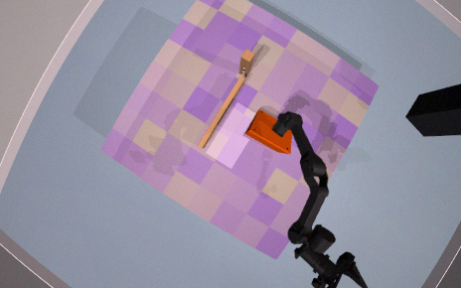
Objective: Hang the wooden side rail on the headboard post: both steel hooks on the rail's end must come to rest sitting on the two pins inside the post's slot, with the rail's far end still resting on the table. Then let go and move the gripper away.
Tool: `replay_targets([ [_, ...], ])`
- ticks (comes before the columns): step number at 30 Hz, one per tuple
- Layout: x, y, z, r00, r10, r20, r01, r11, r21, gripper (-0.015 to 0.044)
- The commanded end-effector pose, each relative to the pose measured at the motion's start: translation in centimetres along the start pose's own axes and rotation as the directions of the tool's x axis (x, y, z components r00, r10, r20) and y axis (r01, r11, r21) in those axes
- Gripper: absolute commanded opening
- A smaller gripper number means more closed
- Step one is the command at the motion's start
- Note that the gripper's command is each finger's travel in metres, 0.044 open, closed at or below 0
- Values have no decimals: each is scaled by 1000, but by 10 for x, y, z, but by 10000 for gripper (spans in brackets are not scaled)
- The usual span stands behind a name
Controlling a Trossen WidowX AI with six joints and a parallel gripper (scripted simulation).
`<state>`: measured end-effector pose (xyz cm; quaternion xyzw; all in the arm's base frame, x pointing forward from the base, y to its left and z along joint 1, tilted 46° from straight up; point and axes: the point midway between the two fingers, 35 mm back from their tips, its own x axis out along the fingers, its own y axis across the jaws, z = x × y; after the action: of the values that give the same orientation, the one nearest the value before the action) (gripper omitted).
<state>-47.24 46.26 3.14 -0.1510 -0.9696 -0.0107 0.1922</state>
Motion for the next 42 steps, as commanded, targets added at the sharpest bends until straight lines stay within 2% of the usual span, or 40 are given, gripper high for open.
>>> replay_targets([
  [1, 0, 2, -1, 1000, 4, 1, -4, 1000, 8, 426],
  [6, -7, 42, -23, 993, 114, 13, -114, 972, 205, 440],
  [11, -21, 86, -50, 970, 241, 25, -230, 879, 418, 440],
  [17, -46, 137, -85, 917, 397, 34, -325, 697, 639, 440],
  [23, -79, 183, -120, 840, 542, 38, -339, 468, 816, 440],
  [32, -142, 237, -175, 680, 732, 37, -186, 123, 975, 440],
  [42, -225, 276, -236, 453, 891, 27, 184, -123, 975, 440],
])
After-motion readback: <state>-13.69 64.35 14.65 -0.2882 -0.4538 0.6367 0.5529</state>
